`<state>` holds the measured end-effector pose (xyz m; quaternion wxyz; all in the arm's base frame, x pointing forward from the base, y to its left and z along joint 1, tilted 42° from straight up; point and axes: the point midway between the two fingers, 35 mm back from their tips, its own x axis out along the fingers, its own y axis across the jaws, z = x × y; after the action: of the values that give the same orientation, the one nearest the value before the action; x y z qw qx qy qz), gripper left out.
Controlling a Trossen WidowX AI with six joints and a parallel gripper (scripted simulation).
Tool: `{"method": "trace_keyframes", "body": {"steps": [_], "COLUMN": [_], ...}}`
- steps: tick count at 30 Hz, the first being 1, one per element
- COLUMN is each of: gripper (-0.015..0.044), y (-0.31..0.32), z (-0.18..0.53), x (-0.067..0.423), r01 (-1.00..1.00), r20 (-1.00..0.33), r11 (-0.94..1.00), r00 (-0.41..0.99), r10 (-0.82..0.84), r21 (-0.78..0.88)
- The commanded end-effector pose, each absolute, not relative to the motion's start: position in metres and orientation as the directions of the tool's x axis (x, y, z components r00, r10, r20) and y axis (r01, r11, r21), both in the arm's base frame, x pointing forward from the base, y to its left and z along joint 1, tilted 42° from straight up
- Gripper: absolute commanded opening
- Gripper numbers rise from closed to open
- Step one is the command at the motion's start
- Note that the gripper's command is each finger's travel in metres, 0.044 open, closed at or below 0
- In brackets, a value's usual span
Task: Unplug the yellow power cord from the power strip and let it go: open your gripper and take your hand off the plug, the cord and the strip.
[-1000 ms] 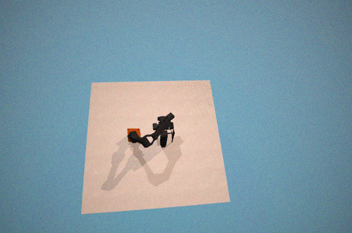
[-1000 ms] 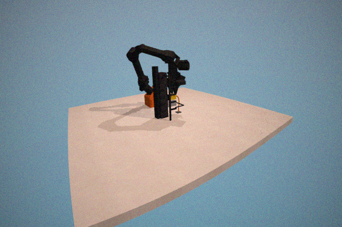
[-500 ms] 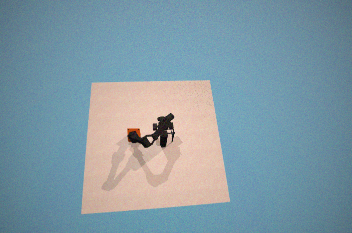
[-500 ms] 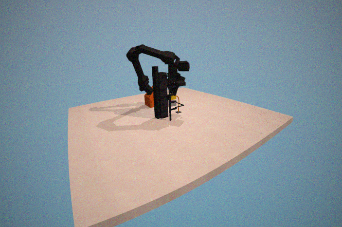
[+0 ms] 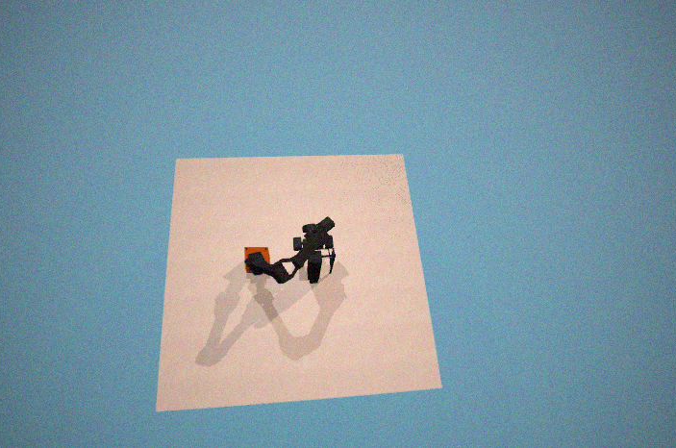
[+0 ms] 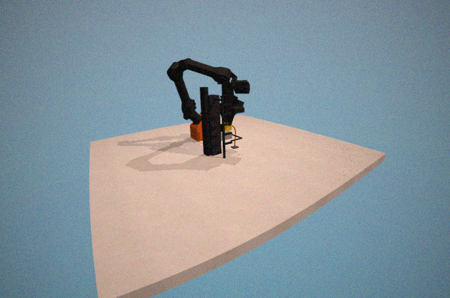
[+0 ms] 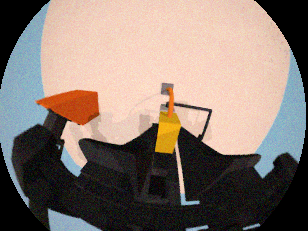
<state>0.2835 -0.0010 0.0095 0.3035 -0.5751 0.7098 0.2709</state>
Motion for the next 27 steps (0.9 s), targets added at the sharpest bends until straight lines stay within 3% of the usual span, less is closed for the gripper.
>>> {"method": "trace_keyframes", "body": {"steps": [1, 21, 27], "gripper": [0.0000, 0.0000, 0.0157], "y": [0.010, 0.036, 0.032], "z": [0.001, -0.019, -0.014], "x": [0.287, 0.292, 0.290], "r01": [-0.981, -0.981, -0.984], "r20": [-0.754, -0.754, -0.754], "r11": [0.191, 0.189, 0.177], "r00": [-0.148, -0.148, -0.141], "r10": [-0.640, -0.639, -0.642], "r21": [0.031, 0.033, 0.033]}}
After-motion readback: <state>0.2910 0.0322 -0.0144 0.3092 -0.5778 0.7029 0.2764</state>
